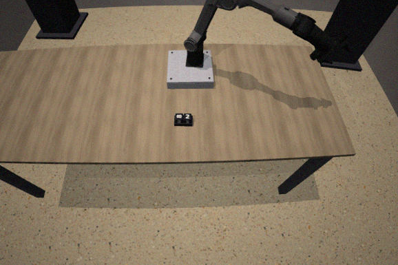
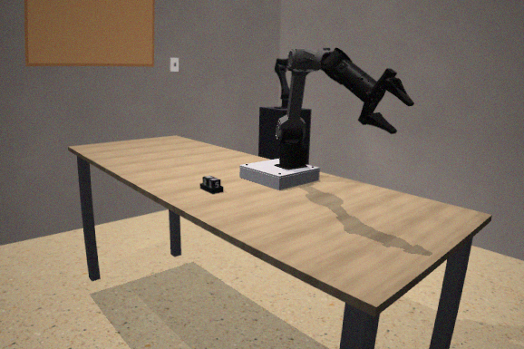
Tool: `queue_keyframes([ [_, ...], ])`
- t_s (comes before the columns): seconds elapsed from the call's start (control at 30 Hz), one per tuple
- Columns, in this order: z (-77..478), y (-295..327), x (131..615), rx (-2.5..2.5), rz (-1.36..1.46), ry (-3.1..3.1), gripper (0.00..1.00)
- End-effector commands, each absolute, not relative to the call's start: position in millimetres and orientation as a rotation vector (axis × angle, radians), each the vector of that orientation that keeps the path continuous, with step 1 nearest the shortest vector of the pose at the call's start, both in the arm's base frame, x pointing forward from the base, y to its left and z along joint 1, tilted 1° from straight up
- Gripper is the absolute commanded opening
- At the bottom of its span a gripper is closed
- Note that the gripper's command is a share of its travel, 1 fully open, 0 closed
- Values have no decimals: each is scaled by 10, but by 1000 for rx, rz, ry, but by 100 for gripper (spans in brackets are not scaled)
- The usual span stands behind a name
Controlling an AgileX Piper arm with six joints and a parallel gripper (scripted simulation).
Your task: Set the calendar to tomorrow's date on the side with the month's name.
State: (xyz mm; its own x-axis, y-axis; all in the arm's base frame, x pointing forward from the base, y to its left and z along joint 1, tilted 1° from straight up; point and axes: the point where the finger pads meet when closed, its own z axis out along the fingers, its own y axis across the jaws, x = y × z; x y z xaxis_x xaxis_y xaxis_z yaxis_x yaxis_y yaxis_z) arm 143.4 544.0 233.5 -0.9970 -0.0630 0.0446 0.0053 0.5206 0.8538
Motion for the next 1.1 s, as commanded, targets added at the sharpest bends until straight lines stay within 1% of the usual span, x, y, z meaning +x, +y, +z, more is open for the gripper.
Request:
queue_keyframes([
  [0.0,2346,5440,1434,51,-1507,-2677,100],
  [0.63,2334,5400,1486,58,-1501,-2692,100],
  [0.7,2293,5298,1641,71,-1485,-2733,100],
  [0.77,2210,5089,1927,93,-1446,-2811,100],
  [0.87,2020,4527,2519,140,-1312,-2986,100],
  [0.9,2013,4505,2541,140,-1312,-2986,100],
  [0.97,1860,3959,2945,170,-1154,-3118,100],
  [1.0,1847,3910,2980,170,-1154,-3118,100],
  [1.03,1760,3557,3177,183,-1055,-3179,100],
  [1.07,1760,3557,3177,183,-1055,-3179,100],
])
